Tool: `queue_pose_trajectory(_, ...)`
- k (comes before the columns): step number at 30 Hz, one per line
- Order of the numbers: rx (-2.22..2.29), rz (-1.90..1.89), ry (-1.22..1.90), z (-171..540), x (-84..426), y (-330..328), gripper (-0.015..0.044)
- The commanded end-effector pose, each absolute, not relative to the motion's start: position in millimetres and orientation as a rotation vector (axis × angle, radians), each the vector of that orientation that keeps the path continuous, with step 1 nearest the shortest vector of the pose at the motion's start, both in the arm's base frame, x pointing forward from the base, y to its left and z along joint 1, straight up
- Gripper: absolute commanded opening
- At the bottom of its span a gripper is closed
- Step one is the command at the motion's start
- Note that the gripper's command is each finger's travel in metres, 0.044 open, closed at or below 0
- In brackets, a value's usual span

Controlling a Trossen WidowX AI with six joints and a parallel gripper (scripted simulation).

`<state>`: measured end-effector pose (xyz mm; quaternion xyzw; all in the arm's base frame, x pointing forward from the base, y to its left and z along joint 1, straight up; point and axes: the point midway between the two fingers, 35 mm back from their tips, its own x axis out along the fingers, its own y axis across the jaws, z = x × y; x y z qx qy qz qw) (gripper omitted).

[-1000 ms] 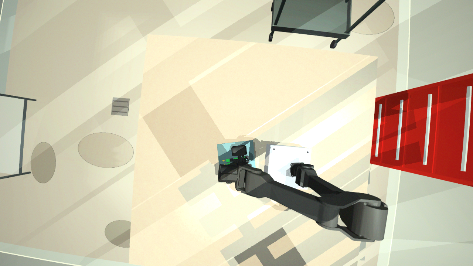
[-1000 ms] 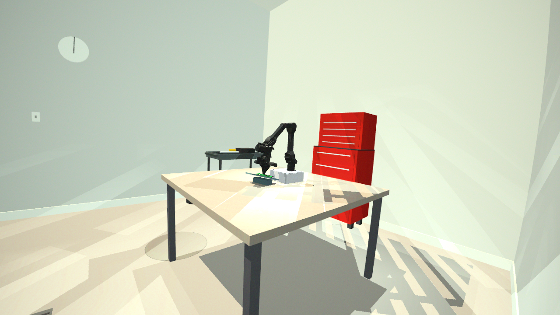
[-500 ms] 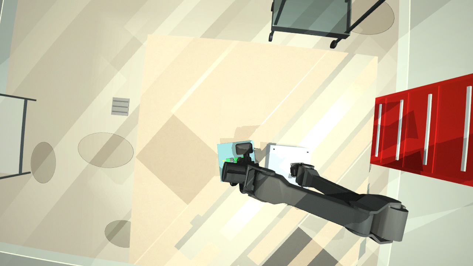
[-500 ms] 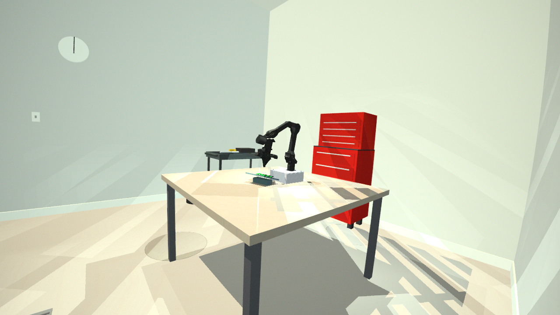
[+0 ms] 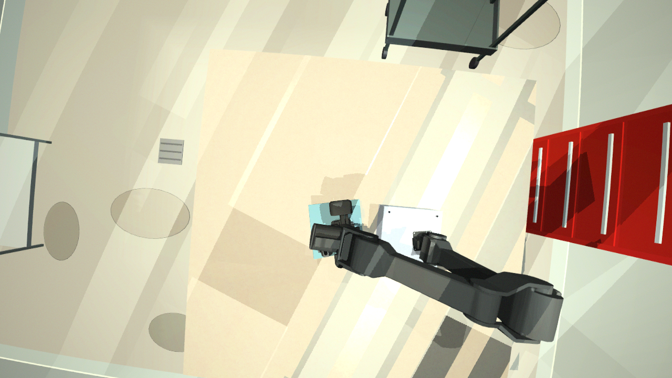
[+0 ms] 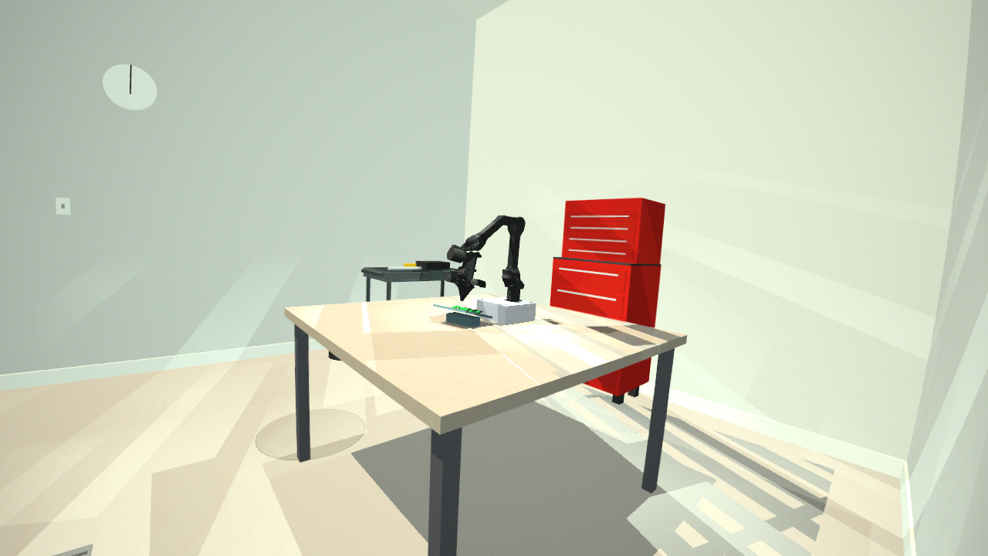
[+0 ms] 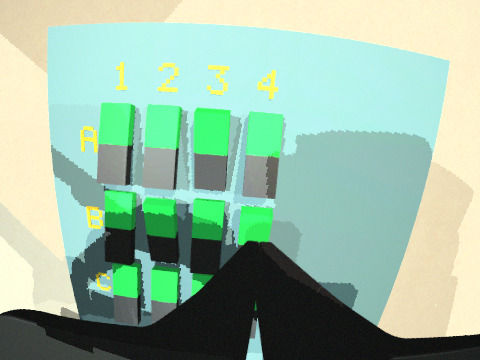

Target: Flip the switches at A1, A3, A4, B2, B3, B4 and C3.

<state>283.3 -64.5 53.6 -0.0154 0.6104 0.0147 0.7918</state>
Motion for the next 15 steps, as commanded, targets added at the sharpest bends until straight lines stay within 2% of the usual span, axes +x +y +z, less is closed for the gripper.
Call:
queue_pose_trajectory(1, -0.033, 0.029, 1.321, 45, 283, -65, 0.0000)
queue_pose_trajectory(15, -0.033, 0.029, 1.321, 32, 287, -65, 0.0000)
